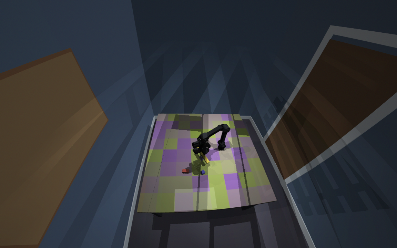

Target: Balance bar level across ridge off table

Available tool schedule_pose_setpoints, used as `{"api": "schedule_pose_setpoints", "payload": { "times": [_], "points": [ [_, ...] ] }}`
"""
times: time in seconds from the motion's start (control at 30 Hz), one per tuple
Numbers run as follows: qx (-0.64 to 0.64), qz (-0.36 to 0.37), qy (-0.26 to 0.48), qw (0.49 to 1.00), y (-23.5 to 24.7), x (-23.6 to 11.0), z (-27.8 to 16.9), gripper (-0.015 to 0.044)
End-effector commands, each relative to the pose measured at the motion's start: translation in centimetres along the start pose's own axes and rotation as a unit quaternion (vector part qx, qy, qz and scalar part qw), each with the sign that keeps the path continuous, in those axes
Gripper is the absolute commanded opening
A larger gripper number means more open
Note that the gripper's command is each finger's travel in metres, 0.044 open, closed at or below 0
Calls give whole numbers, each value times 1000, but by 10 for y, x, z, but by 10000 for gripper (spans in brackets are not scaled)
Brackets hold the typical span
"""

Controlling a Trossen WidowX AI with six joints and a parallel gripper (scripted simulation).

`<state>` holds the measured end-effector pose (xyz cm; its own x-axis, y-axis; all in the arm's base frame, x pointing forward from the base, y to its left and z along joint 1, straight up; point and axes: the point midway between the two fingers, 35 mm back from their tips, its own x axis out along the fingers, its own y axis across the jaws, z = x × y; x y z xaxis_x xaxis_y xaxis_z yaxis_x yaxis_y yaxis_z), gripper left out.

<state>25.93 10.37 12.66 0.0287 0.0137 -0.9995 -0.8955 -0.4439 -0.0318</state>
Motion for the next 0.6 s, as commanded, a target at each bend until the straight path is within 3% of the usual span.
{"api": "schedule_pose_setpoints", "payload": {
  "times": [0.0,0.57],
  "points": [
    [-2,0,1,1000,0,8,-1,0],
    [-2,0,1,1000,0,11,-1,0]
  ]
}}
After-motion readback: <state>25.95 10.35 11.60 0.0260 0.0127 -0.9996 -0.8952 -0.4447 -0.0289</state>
